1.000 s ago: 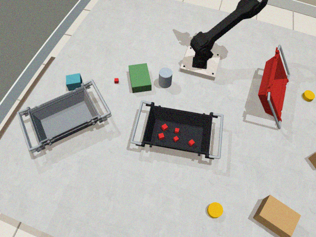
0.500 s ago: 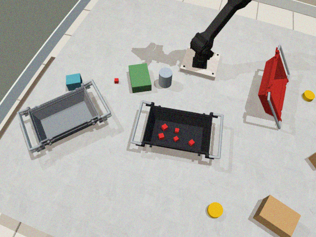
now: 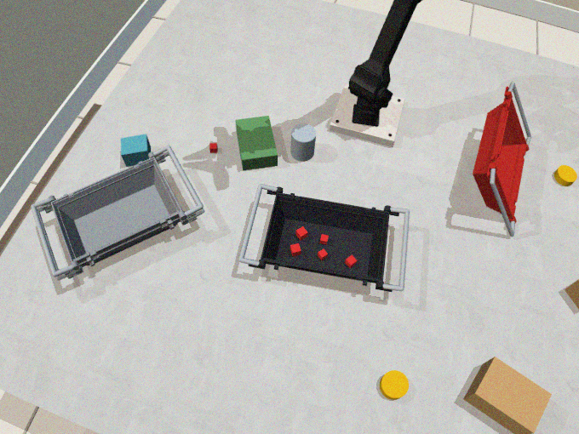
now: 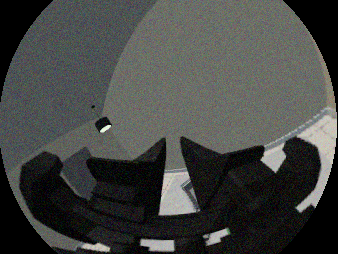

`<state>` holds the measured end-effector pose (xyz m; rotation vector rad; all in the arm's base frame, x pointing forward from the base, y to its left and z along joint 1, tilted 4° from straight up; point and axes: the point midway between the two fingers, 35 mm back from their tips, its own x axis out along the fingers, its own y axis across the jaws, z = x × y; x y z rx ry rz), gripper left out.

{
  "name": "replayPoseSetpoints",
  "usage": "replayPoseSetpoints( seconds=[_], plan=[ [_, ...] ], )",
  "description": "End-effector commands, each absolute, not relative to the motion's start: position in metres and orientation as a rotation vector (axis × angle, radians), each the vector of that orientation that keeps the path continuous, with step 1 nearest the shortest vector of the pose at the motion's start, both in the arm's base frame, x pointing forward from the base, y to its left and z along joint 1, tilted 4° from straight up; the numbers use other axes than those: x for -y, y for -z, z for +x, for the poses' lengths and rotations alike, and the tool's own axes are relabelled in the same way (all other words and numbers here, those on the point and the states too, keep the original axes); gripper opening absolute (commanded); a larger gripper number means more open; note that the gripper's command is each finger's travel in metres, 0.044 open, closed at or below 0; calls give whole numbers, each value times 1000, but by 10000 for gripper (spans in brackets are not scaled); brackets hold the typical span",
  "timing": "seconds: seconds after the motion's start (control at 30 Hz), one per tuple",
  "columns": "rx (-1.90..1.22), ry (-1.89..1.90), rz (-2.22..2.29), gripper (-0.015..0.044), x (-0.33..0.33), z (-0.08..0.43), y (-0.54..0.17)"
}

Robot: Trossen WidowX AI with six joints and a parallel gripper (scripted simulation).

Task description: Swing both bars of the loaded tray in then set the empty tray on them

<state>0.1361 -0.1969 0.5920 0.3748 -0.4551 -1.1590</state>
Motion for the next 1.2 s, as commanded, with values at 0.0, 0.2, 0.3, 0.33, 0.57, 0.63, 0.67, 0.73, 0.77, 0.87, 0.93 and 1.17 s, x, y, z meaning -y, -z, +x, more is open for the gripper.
replayPoseSetpoints(
  seconds=[0.0, 0.2, 0.3, 0.33, 0.57, 0.63, 0.67, 0.73, 0.77, 0.87, 0.93, 1.17],
  plan=[
    [318, 1067, 393, 89, 201, 186, -567],
    [46, 940, 371, 89, 196, 263, -513],
    [-95, 868, 352, 89, 186, 299, -481],
    [-144, 842, 345, 89, 181, 311, -470],
    [-476, 650, 281, 89, 134, 378, -385],
    [-569, 593, 260, 89, 117, 392, -360],
    [-615, 564, 248, 89, 108, 398, -348],
    [-706, 506, 225, 89, 90, 408, -322],
    [-752, 478, 213, 89, 80, 412, -310],
    [-896, 388, 177, 89, 50, 422, -269],
    [-992, 329, 151, 89, 29, 425, -241],
    [-1327, 139, 77, 89, -43, 412, -155]
  ],
)
